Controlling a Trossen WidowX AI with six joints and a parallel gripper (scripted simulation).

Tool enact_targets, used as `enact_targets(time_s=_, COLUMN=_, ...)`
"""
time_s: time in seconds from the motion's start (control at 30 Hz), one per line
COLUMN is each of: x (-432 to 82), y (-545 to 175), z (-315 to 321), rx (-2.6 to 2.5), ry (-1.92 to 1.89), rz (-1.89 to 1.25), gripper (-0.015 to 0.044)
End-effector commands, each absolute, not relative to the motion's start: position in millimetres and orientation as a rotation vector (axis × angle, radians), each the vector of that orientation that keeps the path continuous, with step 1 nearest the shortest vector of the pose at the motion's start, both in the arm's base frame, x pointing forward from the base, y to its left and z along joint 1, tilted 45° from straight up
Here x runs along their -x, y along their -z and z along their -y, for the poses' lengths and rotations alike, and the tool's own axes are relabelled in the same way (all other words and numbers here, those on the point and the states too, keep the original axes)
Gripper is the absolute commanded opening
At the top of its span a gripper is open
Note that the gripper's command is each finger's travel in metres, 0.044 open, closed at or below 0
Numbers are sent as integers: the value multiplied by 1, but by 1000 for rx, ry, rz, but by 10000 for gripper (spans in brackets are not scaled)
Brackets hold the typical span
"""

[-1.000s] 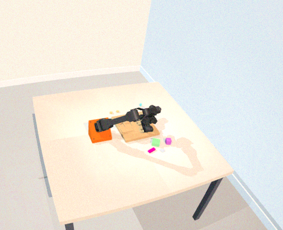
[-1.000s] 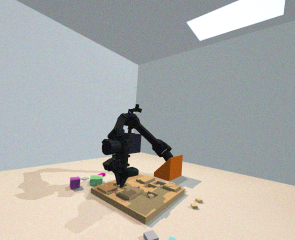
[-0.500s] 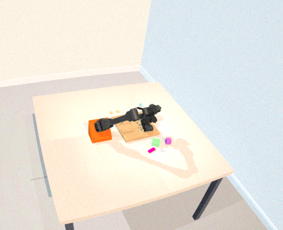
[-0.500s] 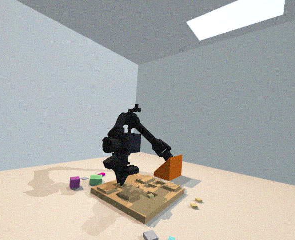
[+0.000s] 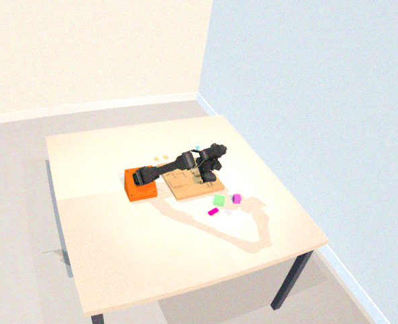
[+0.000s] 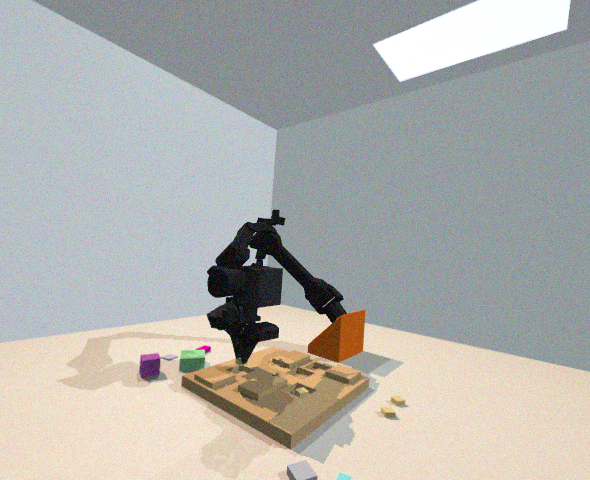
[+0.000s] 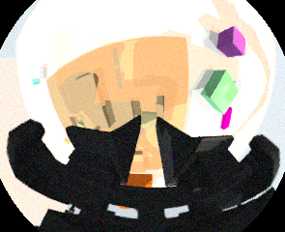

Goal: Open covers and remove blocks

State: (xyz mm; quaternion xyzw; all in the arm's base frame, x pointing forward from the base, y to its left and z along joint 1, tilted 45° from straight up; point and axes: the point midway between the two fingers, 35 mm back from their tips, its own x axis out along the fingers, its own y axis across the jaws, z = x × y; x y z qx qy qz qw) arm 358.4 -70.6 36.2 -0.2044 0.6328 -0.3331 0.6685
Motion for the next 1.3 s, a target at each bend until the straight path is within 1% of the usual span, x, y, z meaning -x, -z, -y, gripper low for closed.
enact_targets(time_s=0.0, x=-359, y=-41, z=67, rx=452, ry=754, rz=-1424, gripper=80)
enact_targets(time_s=0.37, x=-359, y=-50, z=57, rx=453, ry=754, rz=-1425, gripper=80)
enact_targets(time_s=1.0, x=-359, y=-84, z=24, rx=453, ry=752, rz=-1427, gripper=80)
enact_targets(time_s=1.27, x=-349, y=-102, z=40, rx=451, ry=749, rz=-1428, gripper=80)
